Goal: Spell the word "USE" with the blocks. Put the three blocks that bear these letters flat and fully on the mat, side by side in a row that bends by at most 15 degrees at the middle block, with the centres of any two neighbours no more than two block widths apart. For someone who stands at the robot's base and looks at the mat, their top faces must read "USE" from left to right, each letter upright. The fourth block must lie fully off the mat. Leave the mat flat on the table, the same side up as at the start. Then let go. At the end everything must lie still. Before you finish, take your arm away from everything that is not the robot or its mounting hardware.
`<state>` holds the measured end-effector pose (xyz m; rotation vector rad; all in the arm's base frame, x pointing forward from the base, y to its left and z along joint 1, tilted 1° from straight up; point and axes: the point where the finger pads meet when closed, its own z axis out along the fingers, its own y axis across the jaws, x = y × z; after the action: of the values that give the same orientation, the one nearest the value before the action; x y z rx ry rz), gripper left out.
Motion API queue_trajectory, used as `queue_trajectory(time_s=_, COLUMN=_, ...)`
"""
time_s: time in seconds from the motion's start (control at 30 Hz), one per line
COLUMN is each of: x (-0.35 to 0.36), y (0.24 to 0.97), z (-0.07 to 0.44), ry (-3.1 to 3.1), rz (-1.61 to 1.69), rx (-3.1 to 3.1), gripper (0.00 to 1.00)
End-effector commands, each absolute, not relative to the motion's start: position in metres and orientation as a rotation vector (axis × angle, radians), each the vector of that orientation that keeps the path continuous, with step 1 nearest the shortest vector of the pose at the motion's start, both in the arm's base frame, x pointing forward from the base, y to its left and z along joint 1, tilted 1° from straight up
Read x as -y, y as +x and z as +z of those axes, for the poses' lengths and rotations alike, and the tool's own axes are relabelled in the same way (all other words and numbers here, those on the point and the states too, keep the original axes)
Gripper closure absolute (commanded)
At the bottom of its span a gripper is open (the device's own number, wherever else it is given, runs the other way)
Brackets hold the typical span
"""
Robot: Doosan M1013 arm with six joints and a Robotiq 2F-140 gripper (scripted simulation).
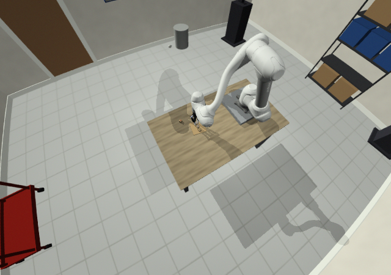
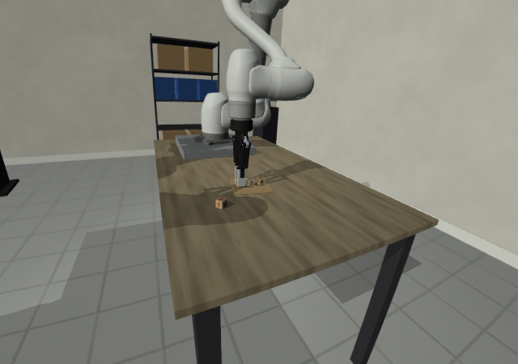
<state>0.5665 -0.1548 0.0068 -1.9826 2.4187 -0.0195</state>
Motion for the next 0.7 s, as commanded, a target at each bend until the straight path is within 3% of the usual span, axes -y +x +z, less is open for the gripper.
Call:
queue_trajectory(time_s=0.0, x=0.1526, y=0.5660, z=0.0046, ry=-1.983, rz=-0.021, rx=-2.419, gripper=0.87)
queue_trajectory(time_s=0.67, x=0.1526, y=0.5661, z=0.0024, ry=-1.983, rz=-0.021, rx=-2.419, gripper=0.87)
